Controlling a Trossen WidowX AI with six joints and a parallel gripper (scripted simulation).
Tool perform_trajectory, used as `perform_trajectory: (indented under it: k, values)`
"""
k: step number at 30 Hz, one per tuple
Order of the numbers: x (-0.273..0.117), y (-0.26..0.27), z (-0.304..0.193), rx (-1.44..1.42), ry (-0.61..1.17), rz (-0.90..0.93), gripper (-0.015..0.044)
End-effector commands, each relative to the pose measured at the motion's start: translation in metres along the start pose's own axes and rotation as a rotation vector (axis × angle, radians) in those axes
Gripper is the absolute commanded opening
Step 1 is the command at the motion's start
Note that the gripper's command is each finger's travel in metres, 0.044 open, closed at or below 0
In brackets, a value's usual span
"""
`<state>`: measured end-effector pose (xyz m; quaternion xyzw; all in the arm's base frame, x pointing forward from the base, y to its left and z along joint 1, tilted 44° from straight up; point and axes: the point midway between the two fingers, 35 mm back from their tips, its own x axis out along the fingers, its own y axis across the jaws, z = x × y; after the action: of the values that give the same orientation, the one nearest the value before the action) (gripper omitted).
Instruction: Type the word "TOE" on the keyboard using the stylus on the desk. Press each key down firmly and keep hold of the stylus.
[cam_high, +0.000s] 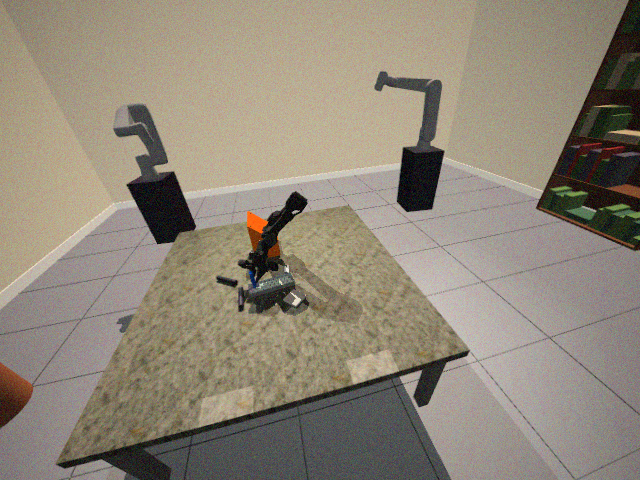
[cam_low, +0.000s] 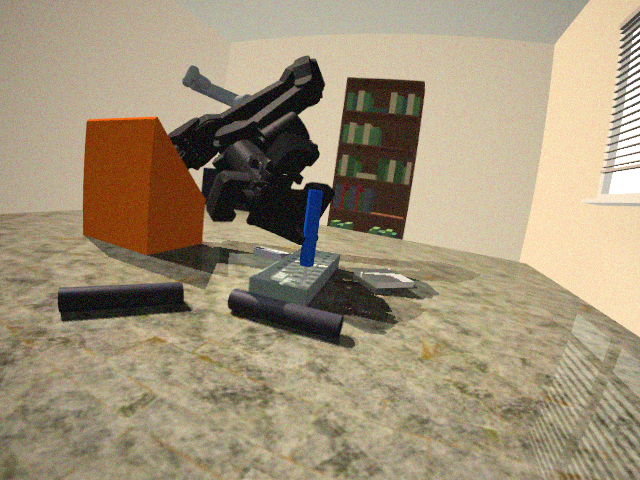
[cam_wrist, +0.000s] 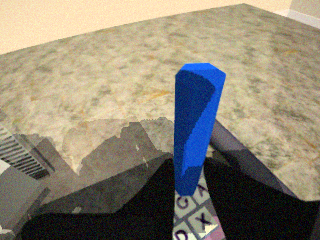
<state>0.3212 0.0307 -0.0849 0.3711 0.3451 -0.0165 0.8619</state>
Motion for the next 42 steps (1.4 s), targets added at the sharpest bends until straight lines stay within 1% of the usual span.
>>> perform_trajectory:
  k: [1,8,13,19,21,42]
  values:
    - [-0.004,0.001,0.009,-0.003,0.001,0.003,0.0081]
    - [-0.015,0.000,0.026,-0.003,0.000,0.003,0.0081]
    - [-0.014,0.000,0.027,-0.001,-0.008,0.001,0.0084]
    - [-0.014,0.000,0.027,-0.001,-0.008,0.001,0.0044]
    - [-0.014,0.002,0.027,-0.001,-0.008,0.000,0.0000]
    - [-0.030,0.069,0.017,0.000,0.009,-0.012,0.0000]
